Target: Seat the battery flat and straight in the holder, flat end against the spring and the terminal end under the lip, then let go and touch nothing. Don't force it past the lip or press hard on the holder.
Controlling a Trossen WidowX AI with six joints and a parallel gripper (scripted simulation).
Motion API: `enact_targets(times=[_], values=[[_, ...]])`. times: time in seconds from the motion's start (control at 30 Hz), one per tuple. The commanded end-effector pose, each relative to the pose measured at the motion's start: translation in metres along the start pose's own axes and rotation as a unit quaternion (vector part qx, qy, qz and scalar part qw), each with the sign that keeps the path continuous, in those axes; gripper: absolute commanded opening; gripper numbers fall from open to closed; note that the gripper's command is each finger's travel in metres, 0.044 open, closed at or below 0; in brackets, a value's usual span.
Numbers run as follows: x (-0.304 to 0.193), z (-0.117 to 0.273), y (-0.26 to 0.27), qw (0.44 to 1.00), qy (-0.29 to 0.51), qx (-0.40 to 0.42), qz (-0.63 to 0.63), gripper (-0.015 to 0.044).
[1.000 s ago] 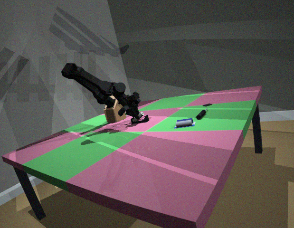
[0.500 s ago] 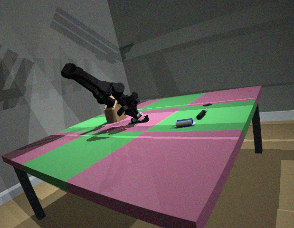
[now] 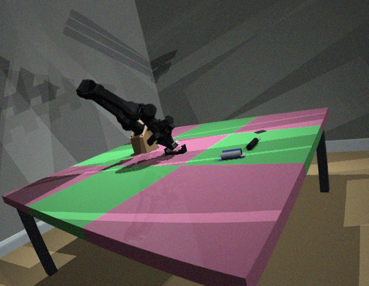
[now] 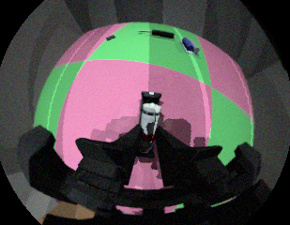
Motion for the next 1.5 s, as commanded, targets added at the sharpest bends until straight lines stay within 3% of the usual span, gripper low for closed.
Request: enact_targets(times=[0.0, 1.47], values=[[-0.004, 0.0, 0.001, 1.0, 0.008, 0.0, 0.002, 0.0076], [0.004, -0.012, 0.003, 0.995, 0.101, 0.012, -0.017, 0.0076]])
Point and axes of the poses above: the point midway between the two fingers, 35 mm back from their tips, its own z axis back along the fingers, its own y axis across the jaws, x = y × z, the point moved 2 cm from there along z, back along the fingers, and after that the axes turned 7 degrees about -z, right-handed, at the moved point
